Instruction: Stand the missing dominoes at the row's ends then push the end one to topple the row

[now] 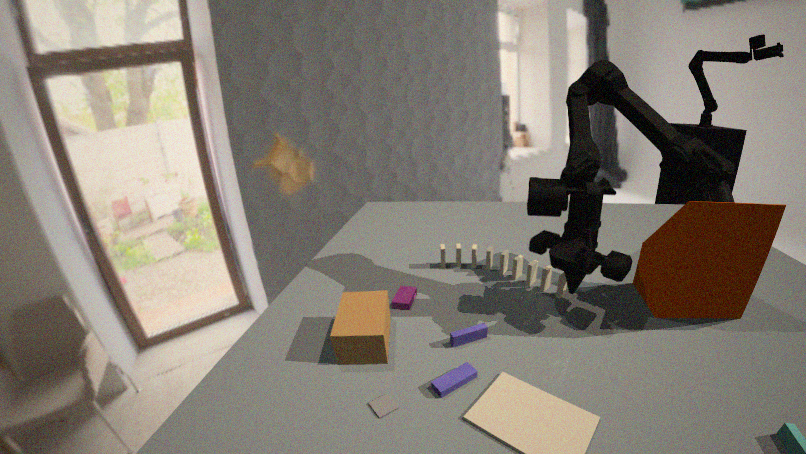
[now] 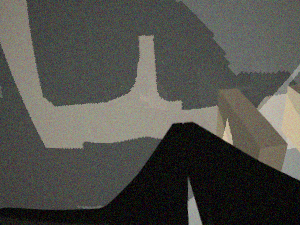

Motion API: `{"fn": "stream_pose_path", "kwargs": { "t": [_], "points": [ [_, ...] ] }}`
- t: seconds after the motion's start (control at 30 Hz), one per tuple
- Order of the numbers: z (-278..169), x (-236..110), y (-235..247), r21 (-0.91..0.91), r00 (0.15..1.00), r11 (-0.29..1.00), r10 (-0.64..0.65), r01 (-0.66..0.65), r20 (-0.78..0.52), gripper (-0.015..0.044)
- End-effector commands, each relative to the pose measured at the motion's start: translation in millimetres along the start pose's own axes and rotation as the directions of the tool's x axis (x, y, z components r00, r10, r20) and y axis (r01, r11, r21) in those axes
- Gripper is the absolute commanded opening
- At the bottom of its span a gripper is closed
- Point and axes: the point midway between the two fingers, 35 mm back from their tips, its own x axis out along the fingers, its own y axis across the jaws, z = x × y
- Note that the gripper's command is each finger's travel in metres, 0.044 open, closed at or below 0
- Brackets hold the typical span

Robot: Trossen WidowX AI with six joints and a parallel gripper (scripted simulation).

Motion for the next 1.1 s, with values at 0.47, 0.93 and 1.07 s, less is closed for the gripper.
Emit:
{"fn": "stream_pose_path", "kwargs": {
  "t": [0.47,0.93,1.07],
  "points": [
    [8.8,-23.0,-22.6,-0.026,0.998,0.999,0.035,-0.034,0.046,0.0000],
    [-1.4,-60.7,-43.4,0.001,1.000,1.000,-0.004,0.004,-0.002,0.0000],
    [-1.4,-60.7,-43.4,0.001,1.000,1.000,-0.004,0.004,-0.002,0.0000]
  ]
}}
